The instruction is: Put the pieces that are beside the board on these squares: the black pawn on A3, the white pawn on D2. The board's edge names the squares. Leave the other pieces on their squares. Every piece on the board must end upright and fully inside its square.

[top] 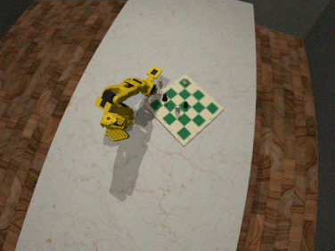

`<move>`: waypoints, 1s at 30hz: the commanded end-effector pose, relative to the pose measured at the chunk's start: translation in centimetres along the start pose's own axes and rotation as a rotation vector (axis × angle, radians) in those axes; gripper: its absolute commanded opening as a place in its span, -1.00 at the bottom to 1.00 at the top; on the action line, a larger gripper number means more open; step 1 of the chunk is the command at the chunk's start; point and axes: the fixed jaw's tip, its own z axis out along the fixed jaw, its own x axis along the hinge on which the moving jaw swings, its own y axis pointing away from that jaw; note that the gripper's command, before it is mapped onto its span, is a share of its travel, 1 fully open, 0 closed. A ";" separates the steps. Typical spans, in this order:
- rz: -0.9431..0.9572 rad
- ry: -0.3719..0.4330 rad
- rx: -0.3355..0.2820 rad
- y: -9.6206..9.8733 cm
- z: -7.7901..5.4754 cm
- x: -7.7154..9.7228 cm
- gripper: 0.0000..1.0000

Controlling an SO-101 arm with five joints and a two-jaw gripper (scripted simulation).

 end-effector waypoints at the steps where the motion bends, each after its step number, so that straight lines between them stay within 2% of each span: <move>1: 0.004 0.001 -0.005 0.2 -0.1 0.0 -0.81; 30: 0.010 0.001 0.002 -0.1 -0.2 -0.2 -0.81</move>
